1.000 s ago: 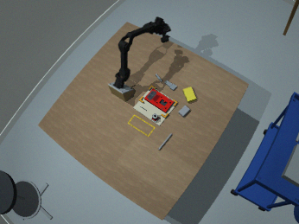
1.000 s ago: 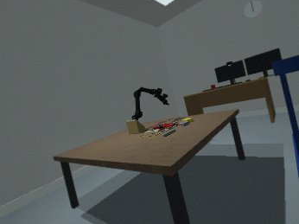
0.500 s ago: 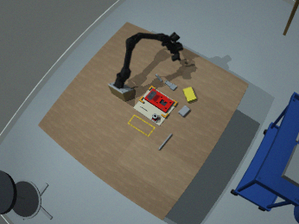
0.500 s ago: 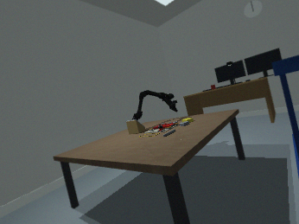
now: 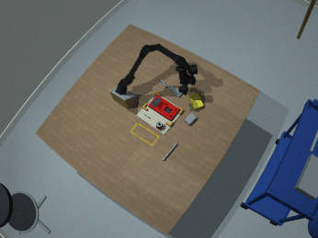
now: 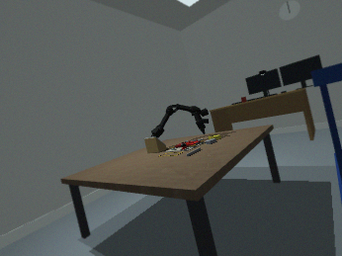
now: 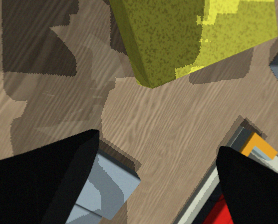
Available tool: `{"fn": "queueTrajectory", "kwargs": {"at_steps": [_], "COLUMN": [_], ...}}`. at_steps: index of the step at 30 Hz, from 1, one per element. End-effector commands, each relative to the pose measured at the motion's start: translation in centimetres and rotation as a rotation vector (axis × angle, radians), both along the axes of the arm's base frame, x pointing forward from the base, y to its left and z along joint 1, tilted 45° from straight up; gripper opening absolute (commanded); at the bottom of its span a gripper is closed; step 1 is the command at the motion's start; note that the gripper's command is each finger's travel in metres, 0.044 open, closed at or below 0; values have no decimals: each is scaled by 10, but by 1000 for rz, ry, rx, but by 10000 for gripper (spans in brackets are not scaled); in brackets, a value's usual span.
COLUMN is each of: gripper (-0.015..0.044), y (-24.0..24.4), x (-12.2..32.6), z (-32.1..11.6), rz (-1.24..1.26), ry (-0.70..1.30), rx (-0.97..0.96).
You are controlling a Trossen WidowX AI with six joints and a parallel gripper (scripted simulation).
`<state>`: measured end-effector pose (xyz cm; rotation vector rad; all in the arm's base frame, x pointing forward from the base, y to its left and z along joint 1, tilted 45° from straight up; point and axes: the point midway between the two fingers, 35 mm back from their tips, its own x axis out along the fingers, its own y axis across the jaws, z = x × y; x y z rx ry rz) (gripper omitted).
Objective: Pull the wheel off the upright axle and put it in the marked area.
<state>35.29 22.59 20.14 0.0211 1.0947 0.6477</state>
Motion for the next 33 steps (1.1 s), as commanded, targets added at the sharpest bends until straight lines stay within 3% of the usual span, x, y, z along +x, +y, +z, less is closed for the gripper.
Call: {"fn": "queueTrajectory", "kwargs": {"at_steps": [1,10,19,33], "gripper": [300,300,300,300], "y": [-43,-139,-252,-254], "x": [19,39,15,8], "z": [-40,-112,-186,-187], "rz": [-30,-84,-154,-163], "ry": [105,308,527,536], "rx": [-25,11,259,284]}}
